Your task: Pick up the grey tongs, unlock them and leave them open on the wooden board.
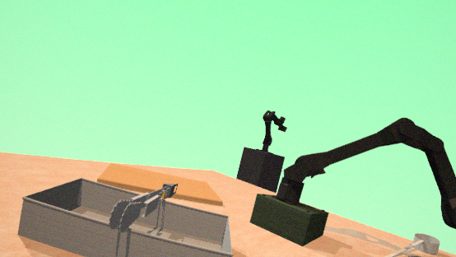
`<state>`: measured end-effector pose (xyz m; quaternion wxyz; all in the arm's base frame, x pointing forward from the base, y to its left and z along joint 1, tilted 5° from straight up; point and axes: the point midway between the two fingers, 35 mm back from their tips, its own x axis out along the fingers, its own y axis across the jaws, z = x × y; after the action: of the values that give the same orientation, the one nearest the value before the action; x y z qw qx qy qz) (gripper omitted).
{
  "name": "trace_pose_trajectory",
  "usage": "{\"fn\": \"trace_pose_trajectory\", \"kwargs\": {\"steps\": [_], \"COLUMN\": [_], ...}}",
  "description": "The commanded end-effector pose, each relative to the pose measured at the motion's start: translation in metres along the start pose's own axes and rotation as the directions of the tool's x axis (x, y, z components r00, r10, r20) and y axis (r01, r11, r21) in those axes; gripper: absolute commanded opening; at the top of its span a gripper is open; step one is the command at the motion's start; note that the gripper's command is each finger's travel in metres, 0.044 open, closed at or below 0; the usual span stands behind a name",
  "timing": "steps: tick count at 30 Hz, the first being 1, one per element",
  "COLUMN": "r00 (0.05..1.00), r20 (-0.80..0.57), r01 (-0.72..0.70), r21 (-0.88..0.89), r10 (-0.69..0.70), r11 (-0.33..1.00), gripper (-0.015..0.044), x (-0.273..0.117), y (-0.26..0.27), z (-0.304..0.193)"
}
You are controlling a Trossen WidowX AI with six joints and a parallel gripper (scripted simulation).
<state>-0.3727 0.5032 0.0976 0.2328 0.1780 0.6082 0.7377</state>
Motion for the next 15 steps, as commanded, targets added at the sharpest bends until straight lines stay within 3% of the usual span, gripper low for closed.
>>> {"fn": "trace_pose_trajectory", "kwargs": {"steps": [1, 15], "r00": [1.0, 0.986], "r20": [0.005, 0.166], "r01": [0.001, 0.036], "r21": [-0.003, -0.129], "r10": [-0.001, -0.014], "r11": [1.0, 0.991], "gripper": [0.0426, 0.044], "x": [-0.001, -0.035], "y": [0.0, 0.033], "z": [0.002, 0.067]}}
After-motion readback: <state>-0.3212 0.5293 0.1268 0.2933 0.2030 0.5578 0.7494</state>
